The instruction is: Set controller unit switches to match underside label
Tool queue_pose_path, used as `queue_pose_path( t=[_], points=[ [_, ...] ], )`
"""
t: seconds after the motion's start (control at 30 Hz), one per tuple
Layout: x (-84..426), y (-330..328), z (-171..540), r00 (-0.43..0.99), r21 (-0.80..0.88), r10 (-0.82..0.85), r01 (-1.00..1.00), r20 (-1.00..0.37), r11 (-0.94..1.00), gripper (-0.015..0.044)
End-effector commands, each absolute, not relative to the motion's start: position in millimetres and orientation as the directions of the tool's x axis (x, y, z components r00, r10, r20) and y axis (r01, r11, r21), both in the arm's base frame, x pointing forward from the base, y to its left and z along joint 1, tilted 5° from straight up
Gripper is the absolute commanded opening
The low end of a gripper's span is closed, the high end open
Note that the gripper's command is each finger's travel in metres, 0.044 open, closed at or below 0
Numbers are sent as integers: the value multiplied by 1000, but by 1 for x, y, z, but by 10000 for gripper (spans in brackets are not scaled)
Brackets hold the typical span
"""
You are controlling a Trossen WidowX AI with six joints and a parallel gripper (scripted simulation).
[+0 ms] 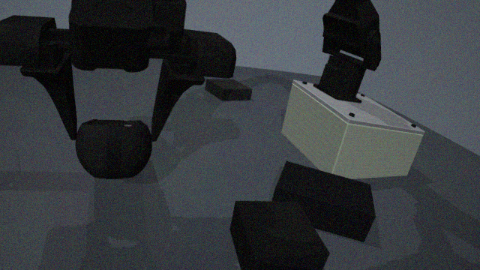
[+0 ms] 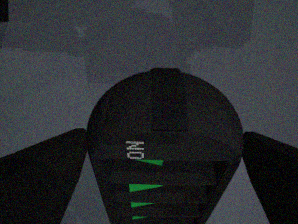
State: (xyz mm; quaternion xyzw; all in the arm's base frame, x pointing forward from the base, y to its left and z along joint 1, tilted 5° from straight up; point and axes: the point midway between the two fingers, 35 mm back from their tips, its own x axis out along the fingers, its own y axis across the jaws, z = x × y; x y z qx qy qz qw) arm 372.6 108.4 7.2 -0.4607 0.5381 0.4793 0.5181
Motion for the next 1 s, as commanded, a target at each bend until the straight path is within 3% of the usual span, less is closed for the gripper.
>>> queue_pose_path(
  t=[0.0, 0.97],
  points=[
    [370, 103, 10, -43, 43, 7, -992, -999, 116, 335],
    [369, 85, 24, -36, 43, 61, -992, -997, 116, 335]
  ],
)
